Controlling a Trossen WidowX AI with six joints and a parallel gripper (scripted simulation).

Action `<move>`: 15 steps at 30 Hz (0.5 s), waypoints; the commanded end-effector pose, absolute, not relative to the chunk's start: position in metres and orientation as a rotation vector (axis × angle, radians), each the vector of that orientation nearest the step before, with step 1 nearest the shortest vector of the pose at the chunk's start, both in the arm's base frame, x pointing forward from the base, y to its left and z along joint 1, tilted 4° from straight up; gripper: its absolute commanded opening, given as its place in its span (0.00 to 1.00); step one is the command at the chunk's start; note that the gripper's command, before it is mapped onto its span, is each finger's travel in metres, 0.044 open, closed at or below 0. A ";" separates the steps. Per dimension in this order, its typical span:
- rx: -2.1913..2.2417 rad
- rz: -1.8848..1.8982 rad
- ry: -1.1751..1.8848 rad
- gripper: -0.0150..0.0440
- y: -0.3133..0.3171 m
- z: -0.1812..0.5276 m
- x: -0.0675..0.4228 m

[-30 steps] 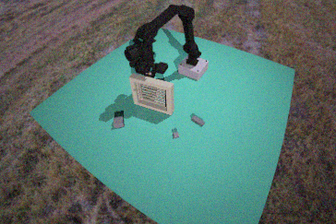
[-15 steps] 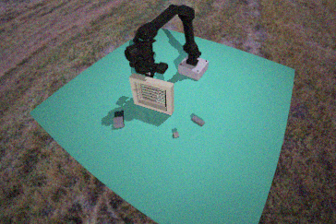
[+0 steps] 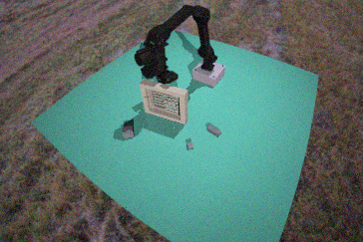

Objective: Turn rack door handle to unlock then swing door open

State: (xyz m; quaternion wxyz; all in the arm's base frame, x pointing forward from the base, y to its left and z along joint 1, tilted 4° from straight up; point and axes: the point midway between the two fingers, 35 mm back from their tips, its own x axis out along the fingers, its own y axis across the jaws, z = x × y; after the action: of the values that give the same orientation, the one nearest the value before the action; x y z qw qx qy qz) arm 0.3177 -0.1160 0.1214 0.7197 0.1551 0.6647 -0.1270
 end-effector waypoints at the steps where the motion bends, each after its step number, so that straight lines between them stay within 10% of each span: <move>1: 0.501 -0.426 1.443 0.27 -0.116 0.121 0.318; 15: 1.048 -0.932 1.272 0.27 -0.116 0.121 0.318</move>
State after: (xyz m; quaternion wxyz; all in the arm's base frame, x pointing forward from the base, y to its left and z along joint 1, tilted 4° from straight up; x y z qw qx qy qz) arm 0.3179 -0.1158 0.1214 0.6161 0.4035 0.5748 -0.3566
